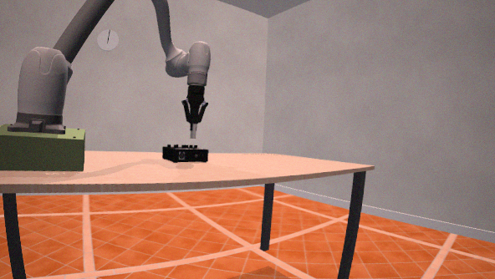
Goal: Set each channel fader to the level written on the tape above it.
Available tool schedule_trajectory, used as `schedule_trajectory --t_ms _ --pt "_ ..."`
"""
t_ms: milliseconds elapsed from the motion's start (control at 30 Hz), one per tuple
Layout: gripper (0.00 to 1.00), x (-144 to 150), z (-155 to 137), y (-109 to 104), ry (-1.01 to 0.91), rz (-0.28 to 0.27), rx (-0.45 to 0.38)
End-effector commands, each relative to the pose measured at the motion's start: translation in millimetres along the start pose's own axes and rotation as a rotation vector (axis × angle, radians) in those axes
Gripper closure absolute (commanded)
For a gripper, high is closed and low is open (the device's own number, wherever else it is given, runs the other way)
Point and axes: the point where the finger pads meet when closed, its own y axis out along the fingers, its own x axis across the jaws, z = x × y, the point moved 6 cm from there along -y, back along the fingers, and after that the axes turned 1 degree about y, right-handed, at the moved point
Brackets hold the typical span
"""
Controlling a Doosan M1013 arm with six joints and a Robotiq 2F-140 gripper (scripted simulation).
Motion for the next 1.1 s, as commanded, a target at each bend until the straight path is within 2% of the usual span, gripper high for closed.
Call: schedule_trajectory --t_ms 0,900,967,1067 --pt "1.00 2 2 -4 -0.002 -0.003 0.002" --pt "1.00 1 1 -4 -0.002 -0.003 0.002" --pt "1.00 -15 -5 -3 -0.002 -0.003 0.002" --pt "1.00 -65 -23 -1 -0.002 -0.003 0.002"
